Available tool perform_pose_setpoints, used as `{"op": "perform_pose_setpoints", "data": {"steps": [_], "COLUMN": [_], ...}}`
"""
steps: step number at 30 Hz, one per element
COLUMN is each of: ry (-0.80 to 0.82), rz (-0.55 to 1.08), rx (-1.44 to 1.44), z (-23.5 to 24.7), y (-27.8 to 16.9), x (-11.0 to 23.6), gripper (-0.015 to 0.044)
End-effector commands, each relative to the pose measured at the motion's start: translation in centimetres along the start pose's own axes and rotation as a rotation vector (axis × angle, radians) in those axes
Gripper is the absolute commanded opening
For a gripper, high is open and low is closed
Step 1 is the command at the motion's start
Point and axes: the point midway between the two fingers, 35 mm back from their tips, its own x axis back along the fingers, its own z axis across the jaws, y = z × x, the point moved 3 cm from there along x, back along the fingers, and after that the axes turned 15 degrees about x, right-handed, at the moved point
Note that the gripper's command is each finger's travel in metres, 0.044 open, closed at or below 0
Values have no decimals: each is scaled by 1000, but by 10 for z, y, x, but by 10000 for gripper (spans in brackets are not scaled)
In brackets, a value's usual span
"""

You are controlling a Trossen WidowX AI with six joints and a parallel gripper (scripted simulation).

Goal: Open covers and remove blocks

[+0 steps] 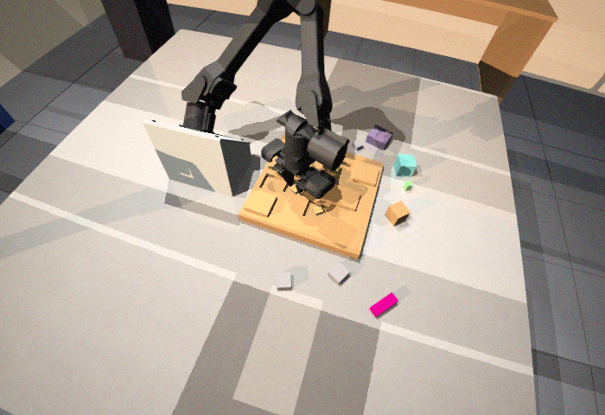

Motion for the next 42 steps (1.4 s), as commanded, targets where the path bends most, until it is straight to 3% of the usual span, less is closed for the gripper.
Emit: {"op": "perform_pose_setpoints", "data": {"steps": [1,9,42], "ry": [-1,-1,1], "rz": [0,0,-1], "rx": [0,0,-4], "z": [0,0,-1], "y": [0,0,-1], "x": [0,0,36], "gripper": [130,80,80]}}
